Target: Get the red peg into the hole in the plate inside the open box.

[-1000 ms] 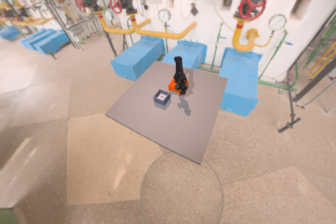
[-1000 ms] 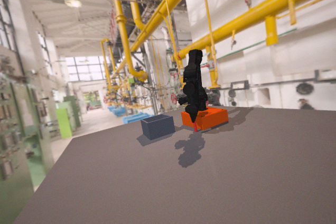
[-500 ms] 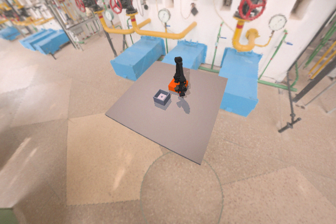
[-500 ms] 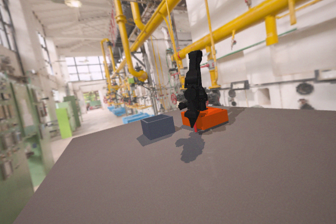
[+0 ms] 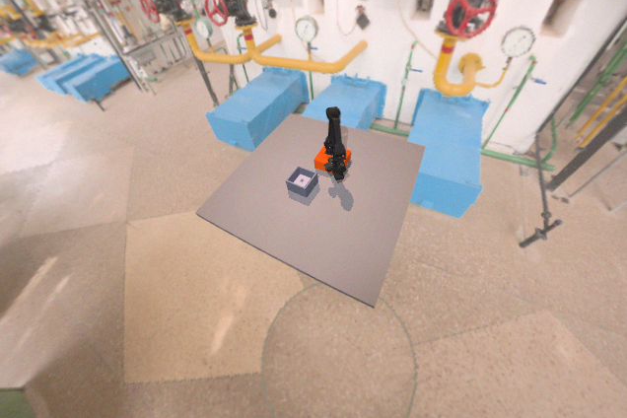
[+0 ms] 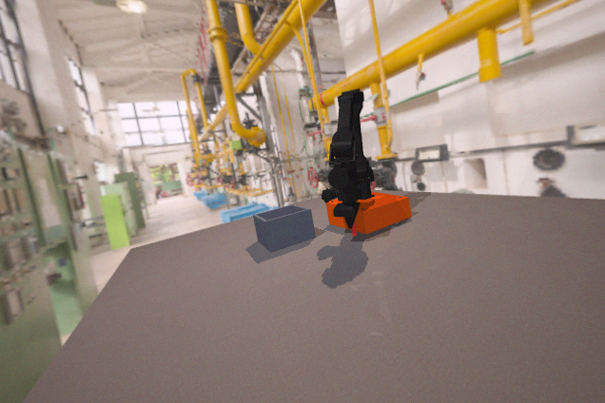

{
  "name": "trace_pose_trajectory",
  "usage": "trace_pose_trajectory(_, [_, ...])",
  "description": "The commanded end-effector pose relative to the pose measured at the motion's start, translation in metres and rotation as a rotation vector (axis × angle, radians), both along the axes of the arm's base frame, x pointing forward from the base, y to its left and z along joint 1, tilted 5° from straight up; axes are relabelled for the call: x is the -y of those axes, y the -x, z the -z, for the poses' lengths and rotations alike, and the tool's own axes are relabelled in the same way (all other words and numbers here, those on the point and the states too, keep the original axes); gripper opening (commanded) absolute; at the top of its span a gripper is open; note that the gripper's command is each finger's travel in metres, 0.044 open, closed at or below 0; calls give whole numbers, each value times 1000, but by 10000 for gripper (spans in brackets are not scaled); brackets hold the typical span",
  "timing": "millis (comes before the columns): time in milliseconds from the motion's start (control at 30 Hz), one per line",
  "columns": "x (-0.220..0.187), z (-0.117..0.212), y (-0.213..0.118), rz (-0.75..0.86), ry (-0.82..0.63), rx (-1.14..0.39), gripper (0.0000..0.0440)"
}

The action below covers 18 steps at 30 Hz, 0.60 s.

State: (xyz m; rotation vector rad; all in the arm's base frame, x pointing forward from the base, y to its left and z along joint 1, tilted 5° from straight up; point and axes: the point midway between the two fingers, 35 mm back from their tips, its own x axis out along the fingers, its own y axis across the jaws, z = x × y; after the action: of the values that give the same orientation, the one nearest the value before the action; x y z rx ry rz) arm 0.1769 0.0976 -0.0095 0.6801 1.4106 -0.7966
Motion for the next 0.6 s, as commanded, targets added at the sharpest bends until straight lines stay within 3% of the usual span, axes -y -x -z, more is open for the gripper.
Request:
trace_pose_trajectory(0, [7, -4, -2, -24, 32, 9, 0])
trace_pose_trajectory(567, [33, -59, -38, -125, 138, 132, 0])
